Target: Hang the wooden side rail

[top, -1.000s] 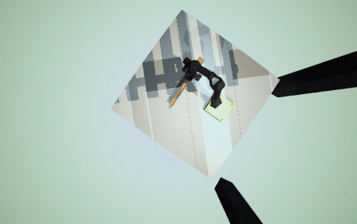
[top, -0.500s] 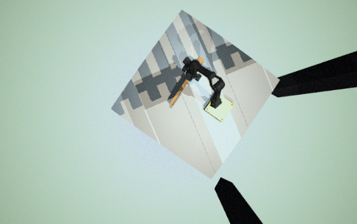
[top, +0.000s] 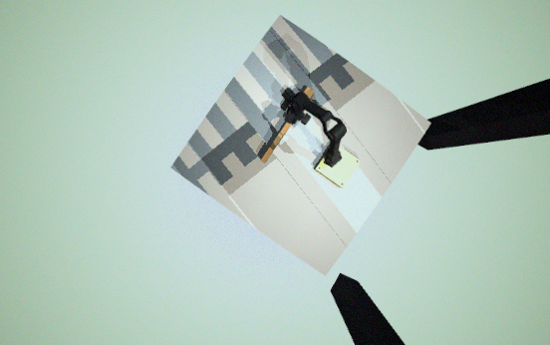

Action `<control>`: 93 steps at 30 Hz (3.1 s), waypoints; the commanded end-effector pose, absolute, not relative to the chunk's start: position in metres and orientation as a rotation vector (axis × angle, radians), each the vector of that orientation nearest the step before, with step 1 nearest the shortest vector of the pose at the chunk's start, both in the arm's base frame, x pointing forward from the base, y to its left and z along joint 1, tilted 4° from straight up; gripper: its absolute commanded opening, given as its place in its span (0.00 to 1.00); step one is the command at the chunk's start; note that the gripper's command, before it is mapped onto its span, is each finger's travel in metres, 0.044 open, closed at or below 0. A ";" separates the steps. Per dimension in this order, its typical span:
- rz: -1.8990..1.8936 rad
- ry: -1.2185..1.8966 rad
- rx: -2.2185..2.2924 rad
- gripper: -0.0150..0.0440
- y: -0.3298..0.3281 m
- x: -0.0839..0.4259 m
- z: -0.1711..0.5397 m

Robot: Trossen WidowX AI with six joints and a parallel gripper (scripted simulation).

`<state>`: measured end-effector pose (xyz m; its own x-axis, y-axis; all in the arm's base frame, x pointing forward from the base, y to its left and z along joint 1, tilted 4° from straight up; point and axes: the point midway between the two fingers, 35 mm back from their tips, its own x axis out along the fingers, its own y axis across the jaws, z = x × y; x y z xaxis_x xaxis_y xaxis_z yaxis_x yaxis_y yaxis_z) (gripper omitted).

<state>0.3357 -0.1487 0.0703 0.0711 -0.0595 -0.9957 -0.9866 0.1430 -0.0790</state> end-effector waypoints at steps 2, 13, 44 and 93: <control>1.017 1.254 -1.184 0.25 -0.150 0.337 0.074; 1.017 1.254 -1.184 0.25 -0.151 0.337 0.073; 1.017 1.255 -1.184 0.25 -0.154 0.335 0.072; 1.017 1.255 -1.185 0.25 -0.157 0.337 0.070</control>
<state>0.3358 -0.1564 0.0702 0.0733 -0.0604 -0.9955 -0.9871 0.1382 -0.0810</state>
